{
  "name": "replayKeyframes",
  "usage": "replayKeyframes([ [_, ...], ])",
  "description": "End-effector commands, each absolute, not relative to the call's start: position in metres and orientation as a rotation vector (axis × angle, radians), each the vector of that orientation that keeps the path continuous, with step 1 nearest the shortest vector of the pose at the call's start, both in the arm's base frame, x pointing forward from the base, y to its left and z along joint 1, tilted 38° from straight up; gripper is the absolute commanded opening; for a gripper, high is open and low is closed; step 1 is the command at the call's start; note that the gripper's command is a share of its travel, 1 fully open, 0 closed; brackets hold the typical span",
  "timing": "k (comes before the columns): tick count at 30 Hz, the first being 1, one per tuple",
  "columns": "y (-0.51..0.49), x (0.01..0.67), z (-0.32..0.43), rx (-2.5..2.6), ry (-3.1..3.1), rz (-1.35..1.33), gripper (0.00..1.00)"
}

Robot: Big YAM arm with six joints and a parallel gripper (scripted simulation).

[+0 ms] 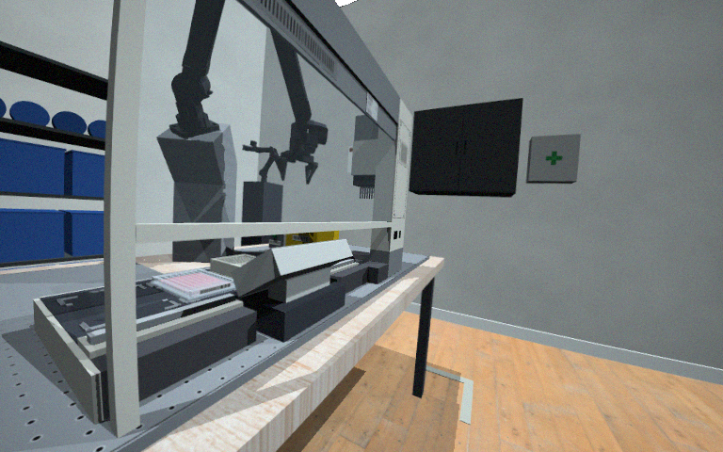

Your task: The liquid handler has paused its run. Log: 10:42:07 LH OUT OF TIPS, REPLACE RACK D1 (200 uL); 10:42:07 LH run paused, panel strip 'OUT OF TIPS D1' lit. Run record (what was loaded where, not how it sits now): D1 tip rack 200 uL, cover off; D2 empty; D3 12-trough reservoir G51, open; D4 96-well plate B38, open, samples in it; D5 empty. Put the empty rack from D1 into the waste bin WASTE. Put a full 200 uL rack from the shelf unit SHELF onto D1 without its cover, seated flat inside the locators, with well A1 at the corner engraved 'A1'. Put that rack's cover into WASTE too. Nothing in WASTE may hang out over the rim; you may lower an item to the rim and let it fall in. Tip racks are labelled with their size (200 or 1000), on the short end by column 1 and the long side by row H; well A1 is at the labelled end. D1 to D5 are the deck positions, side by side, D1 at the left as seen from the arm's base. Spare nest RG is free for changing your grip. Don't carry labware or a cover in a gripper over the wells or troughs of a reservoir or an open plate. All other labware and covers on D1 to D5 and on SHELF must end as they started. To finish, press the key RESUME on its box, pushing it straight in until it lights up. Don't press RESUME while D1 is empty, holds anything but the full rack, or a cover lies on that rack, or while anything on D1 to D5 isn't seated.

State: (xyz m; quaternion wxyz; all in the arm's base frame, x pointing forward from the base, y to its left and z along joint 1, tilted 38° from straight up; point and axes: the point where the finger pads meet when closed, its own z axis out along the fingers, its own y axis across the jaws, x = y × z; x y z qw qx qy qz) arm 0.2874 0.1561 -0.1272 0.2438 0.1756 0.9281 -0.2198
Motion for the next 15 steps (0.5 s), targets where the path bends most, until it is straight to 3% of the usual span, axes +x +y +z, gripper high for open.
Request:
replayKeyframes([
  [1,0.145,0.297,-0.113,0.621,2.480,-0.526,0.99],
  [15,0.095,0.291,-0.086,0.696,2.451,-0.506,0.99],
])
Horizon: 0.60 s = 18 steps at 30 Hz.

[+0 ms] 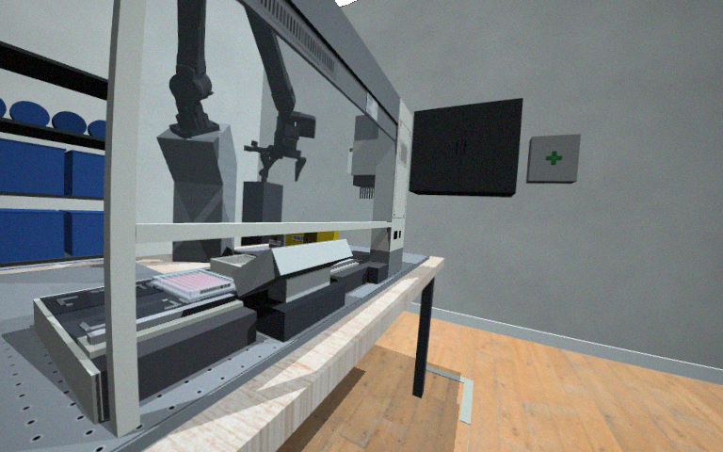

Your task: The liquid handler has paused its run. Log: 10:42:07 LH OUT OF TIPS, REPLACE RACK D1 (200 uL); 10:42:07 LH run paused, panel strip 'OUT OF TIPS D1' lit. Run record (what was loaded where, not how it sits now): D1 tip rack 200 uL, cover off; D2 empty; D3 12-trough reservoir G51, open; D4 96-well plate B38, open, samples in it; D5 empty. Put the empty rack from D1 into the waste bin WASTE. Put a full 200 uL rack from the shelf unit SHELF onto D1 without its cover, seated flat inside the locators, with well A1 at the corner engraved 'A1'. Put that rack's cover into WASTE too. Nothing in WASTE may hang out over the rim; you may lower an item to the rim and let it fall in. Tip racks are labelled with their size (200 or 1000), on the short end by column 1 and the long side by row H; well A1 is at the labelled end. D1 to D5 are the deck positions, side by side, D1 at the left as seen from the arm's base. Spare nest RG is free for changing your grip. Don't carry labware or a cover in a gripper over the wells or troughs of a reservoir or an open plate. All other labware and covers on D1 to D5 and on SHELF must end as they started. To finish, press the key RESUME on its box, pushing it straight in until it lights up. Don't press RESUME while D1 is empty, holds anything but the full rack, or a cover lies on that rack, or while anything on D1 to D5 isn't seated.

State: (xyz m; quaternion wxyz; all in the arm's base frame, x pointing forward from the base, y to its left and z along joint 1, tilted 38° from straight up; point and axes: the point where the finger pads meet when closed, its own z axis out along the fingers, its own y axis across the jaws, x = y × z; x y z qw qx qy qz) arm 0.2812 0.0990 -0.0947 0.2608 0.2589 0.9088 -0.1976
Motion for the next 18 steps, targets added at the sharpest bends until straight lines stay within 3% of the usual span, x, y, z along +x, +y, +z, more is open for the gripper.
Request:
replayKeyframes([
  [1,0.095,0.291,-0.086,0.696,2.451,-0.505,0.99],
  [18,0.052,0.284,-0.063,0.953,2.337,-0.420,0.99],
])
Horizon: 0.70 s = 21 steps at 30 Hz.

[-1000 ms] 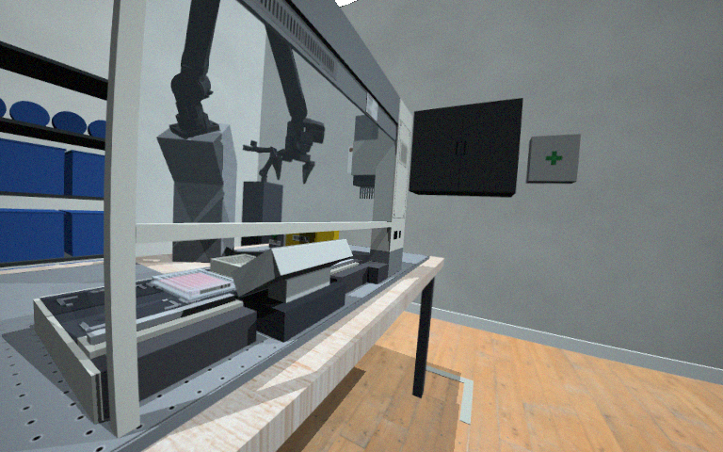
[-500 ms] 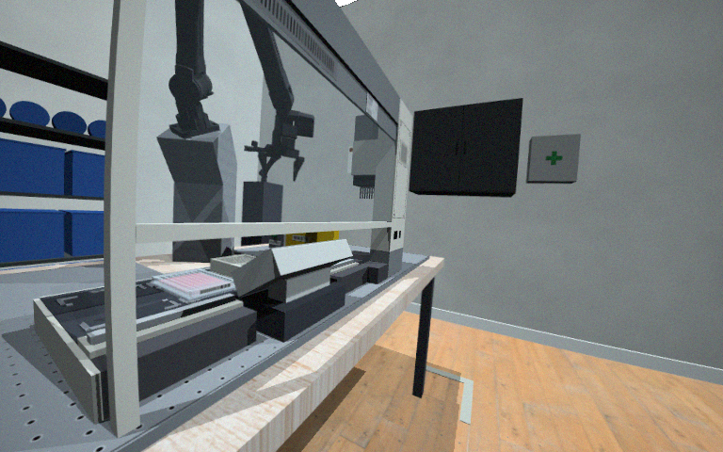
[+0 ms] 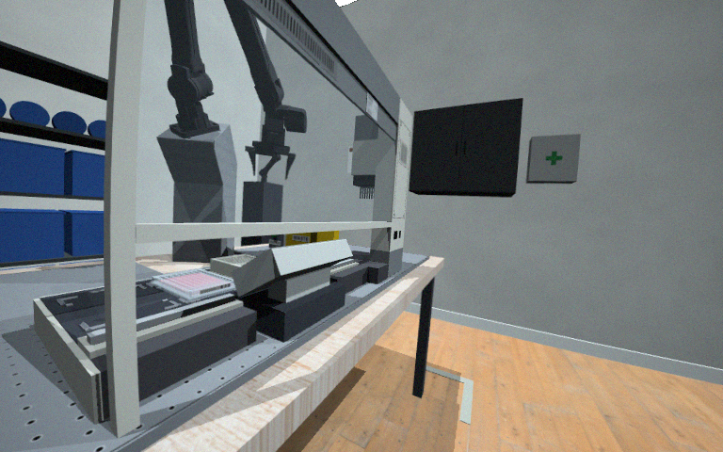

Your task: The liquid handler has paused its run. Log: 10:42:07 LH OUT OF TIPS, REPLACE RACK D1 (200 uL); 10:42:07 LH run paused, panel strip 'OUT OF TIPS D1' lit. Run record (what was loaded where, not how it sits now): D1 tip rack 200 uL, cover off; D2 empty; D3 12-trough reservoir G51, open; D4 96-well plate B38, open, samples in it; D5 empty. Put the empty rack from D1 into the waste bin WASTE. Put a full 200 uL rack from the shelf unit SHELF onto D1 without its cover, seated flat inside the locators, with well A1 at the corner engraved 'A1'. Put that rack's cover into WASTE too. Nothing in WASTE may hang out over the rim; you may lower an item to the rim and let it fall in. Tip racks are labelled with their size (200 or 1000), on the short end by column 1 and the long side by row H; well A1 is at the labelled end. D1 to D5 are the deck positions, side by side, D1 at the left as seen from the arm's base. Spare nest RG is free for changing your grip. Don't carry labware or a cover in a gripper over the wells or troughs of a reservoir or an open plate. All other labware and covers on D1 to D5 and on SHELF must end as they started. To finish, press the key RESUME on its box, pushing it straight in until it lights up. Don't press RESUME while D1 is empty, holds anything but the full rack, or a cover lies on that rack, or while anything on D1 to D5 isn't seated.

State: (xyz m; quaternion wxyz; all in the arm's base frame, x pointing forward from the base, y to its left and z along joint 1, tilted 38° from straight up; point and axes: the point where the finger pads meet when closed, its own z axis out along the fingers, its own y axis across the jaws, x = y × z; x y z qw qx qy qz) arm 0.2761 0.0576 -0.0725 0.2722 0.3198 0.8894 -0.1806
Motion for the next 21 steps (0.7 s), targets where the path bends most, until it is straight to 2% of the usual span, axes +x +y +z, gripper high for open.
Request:
replayKeyframes([
  [1,0.047,0.284,-0.060,0.975,2.326,-0.412,0.99],
  [21,-0.020,0.275,-0.023,1.224,2.176,-0.322,0.99],
])
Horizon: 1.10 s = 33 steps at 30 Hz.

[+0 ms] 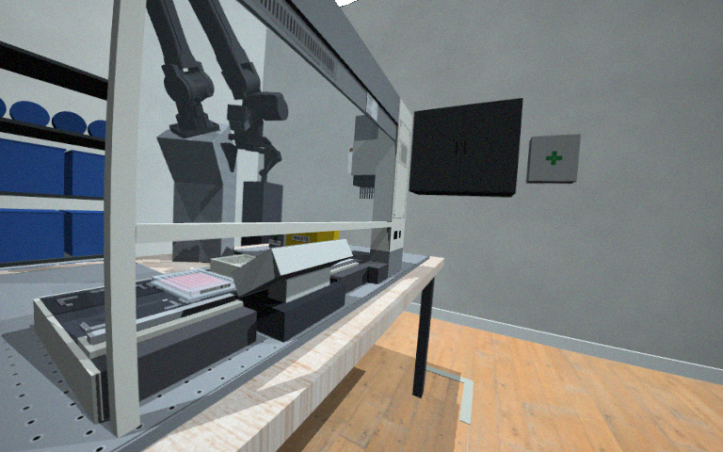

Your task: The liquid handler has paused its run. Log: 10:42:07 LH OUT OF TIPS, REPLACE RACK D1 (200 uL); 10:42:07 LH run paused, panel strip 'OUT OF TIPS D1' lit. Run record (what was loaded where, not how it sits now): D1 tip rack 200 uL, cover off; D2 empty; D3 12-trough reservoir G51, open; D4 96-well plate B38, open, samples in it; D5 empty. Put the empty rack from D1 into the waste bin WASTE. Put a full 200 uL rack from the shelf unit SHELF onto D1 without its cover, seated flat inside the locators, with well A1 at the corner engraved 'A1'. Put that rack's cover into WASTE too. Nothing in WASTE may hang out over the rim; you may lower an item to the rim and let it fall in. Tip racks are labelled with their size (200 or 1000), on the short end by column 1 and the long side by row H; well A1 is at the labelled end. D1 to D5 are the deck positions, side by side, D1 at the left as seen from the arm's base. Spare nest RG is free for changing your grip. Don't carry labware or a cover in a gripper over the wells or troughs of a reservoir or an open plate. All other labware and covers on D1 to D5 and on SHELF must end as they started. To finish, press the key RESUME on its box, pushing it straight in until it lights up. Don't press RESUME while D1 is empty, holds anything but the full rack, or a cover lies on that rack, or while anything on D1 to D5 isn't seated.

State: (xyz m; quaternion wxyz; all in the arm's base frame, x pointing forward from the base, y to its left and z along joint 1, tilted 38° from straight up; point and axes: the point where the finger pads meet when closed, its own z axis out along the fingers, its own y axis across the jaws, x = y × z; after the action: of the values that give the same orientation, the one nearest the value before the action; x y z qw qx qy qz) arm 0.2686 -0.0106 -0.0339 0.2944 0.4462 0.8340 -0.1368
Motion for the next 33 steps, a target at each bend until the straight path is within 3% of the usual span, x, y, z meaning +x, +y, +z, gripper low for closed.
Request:
replayKeyframes([
  [1,-0.024,0.275,-0.021,1.245,2.162,-0.314,0.99],
  [33,-0.137,0.269,0.051,1.619,1.847,-0.152,0.99],
])
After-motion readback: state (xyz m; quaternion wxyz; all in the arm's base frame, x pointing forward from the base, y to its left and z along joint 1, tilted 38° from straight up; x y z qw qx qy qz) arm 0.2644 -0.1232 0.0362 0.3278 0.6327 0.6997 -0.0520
